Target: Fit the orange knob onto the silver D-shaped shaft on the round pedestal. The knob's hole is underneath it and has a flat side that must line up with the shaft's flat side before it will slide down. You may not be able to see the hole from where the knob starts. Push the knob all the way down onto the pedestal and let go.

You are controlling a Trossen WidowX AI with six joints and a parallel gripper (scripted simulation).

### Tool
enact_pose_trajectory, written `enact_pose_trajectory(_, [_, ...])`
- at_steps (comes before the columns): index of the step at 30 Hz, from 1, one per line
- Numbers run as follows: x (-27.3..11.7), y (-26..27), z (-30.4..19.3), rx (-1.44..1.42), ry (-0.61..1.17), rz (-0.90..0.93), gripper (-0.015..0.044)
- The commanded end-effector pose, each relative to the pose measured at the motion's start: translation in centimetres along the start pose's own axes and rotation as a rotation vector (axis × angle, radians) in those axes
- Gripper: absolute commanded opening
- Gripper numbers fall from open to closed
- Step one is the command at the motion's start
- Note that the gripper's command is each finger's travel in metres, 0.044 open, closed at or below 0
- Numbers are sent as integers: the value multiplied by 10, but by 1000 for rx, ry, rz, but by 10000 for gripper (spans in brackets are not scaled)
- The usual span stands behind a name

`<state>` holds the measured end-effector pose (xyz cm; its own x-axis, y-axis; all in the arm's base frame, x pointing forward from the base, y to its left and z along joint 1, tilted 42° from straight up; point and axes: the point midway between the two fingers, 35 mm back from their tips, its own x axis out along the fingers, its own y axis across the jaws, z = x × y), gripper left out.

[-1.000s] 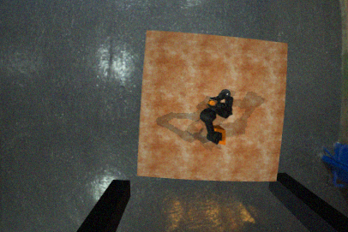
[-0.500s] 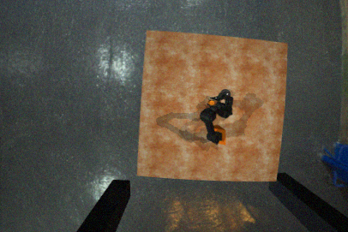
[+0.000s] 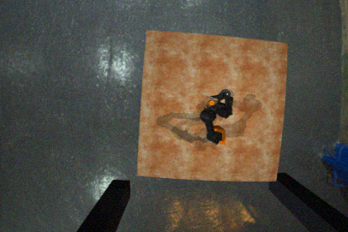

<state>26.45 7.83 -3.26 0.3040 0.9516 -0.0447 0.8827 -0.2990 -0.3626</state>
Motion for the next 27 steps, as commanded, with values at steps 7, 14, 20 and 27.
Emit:
enact_pose_trajectory(7, [-7,9,8,-8,-18,34,440])
enact_pose_trajectory(14, [-23,10,8,-12,-52,57,440])
enact_pose_trajectory(20, [-33,9,-4,-57,-59,49,440])
enact_pose_trajectory(27, [-42,6,-22,-84,-51,34,440])
